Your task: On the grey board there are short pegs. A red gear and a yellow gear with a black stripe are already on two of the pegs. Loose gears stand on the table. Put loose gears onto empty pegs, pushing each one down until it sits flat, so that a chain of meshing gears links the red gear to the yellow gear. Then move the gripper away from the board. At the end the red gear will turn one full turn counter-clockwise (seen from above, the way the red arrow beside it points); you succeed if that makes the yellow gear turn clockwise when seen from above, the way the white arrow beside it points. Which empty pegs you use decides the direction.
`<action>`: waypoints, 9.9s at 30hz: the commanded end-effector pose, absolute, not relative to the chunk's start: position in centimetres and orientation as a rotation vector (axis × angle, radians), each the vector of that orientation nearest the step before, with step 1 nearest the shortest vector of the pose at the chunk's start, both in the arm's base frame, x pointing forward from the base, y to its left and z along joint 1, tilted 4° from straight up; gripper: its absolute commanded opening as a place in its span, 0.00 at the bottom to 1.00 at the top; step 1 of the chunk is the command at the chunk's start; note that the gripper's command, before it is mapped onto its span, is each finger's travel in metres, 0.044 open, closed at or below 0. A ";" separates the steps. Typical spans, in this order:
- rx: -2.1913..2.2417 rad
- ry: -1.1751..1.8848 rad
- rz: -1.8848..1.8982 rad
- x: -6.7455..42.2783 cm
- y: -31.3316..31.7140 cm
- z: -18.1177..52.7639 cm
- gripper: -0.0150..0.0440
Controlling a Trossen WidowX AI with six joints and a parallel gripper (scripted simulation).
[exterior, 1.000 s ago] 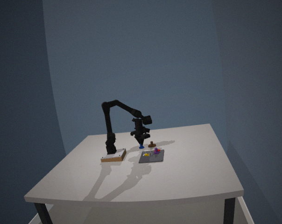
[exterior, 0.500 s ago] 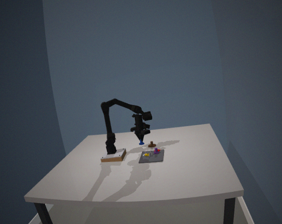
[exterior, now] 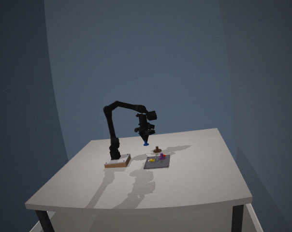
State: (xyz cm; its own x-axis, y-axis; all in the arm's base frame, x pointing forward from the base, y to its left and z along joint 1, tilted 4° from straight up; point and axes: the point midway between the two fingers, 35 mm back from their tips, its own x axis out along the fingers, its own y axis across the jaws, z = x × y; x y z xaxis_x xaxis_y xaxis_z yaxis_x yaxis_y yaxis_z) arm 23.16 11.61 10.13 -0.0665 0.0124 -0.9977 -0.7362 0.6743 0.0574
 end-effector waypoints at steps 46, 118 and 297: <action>-0.599 1.519 0.680 26.1 8.5 13.8 0.25; -0.635 1.510 0.671 32.8 -2.2 7.4 0.25; -0.602 1.498 0.673 30.4 11.5 13.7 1.00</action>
State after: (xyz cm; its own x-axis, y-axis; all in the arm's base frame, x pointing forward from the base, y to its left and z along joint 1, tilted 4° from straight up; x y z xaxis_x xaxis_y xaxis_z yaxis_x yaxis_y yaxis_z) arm 31.68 7.58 12.28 -0.0566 0.0124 -0.9983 -0.7297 0.6820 0.0499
